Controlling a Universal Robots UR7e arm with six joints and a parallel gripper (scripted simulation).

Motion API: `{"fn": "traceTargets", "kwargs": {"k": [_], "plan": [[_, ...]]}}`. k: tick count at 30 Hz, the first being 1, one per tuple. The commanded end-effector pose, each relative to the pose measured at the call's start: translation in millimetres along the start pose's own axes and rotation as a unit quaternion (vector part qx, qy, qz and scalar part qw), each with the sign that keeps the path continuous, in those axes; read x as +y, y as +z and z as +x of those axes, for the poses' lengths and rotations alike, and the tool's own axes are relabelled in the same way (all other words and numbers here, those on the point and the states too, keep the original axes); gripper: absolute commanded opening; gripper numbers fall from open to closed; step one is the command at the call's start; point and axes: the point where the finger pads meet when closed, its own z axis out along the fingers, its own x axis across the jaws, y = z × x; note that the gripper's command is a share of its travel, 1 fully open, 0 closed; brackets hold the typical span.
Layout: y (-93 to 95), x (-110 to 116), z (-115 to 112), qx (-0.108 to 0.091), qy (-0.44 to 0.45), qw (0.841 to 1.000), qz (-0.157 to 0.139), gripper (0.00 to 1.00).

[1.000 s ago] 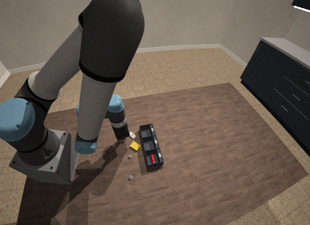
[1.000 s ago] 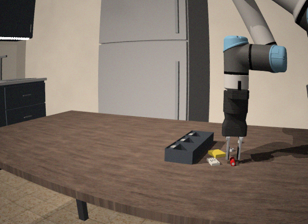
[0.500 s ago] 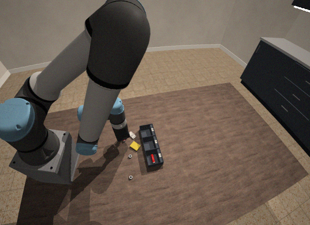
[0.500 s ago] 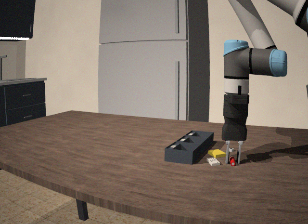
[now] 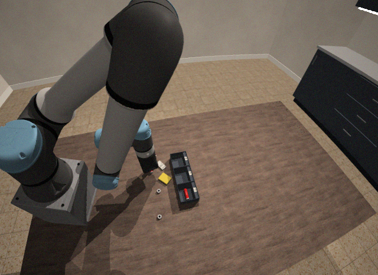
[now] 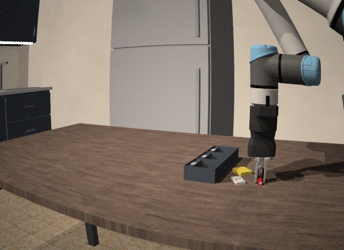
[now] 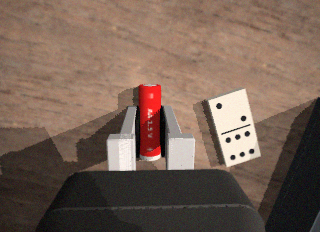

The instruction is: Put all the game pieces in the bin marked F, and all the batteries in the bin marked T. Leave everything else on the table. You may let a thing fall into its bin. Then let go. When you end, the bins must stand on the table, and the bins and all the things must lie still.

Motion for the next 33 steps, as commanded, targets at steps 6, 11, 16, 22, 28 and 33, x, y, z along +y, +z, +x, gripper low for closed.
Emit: {"fn": "traceTargets", "kwargs": {"k": [6,11,16,22,28,33], "plan": [[-0.3,0,0,0.001,0.0,1.0,0.0,0.31],[-0.3,0,0,0.001,0.0,1.0,0.0,0.31],[-0.3,0,0,0.001,0.0,1.0,0.0,0.31],[-0.3,0,0,0.001,0.0,1.0,0.0,0.31],[-10.1,0,0,0.001,0.0,1.0,0.0,0.31],[-26.8,0,0,0.001,0.0,1.0,0.0,0.31]]}}
